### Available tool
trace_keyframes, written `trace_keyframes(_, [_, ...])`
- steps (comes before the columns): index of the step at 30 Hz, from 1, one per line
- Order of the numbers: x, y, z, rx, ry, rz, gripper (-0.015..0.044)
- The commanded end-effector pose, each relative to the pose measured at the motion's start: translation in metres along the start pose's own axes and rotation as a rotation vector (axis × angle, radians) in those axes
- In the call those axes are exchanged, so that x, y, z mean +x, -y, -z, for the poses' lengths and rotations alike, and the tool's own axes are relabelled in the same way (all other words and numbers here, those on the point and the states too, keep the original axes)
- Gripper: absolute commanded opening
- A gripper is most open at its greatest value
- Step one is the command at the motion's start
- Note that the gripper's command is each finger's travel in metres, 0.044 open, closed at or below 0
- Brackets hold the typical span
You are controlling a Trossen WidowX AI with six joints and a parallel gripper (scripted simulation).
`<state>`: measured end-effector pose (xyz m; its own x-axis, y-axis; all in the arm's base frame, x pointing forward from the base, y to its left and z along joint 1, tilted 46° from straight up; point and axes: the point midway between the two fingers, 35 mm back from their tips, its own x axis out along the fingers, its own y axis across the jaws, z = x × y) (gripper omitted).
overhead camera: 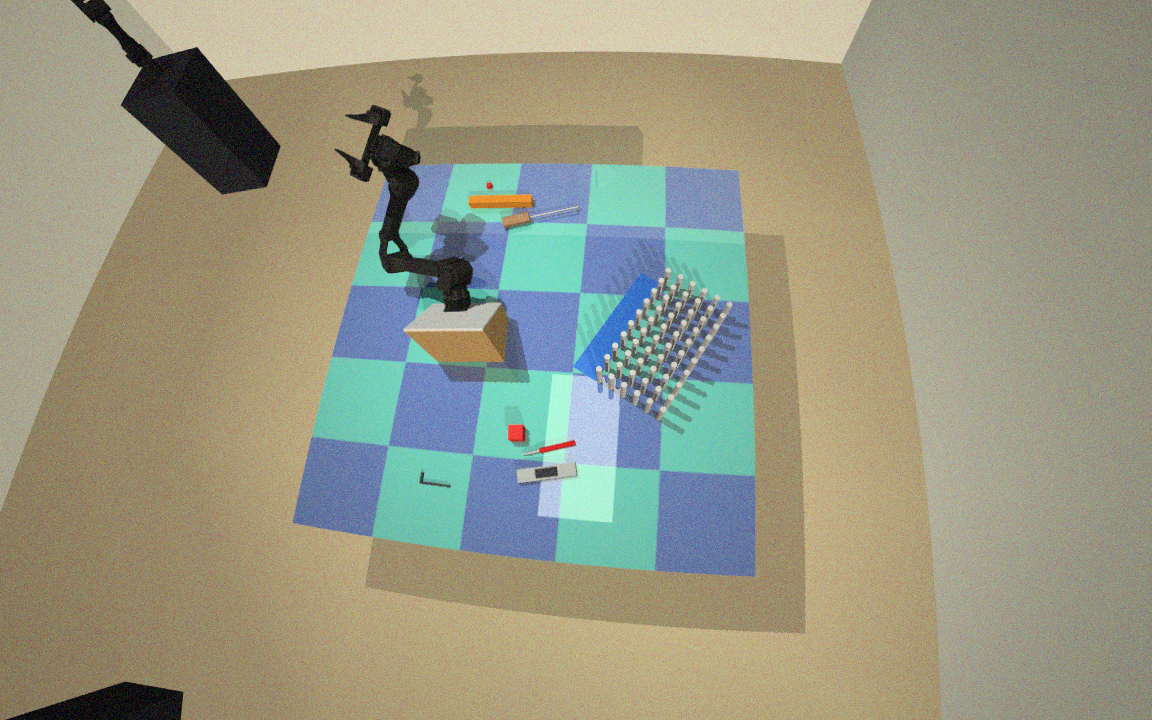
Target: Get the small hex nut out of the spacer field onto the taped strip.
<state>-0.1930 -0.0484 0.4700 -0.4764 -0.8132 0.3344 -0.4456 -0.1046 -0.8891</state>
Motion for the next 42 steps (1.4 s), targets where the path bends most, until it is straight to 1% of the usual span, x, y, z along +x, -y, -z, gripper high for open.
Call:
trace_keyframes(1, [0.0,0.002,-0.002,-0.007,0.002,0.006,0.0426])
trace_keyframes(2, [0.001,0.008,-0.008,-0.028,0.007,0.024,0.044])
trace_keyframes(10, [0.004,0.072,-0.09,-0.458,0.06,0.236,0.044])
trace_keyframes(12, [0.001,0.088,-0.118,-0.606,0.068,0.306,0.044])
trace_keyframes(17, [-0.011,0.12,-0.19,-0.951,0.073,0.493,0.044])
trace_keyframes(23, [-0.038,0.14,-0.277,-1.325,0.046,0.742,0.044])
trace_keyframes(28, [-0.07,0.142,-0.347,-1.602,-0.009,0.977,0.044])
trace_keyframes(33, [-0.109,0.132,-0.414,-1.84,-0.1,1.24,0.044])
trace_keyframes(38, [-0.154,0.109,-0.473,-2.027,-0.236,1.53,0.044])
trace_keyframes(42, [-0.192,0.081,-0.514,-2.125,-0.379,1.78,0.044])
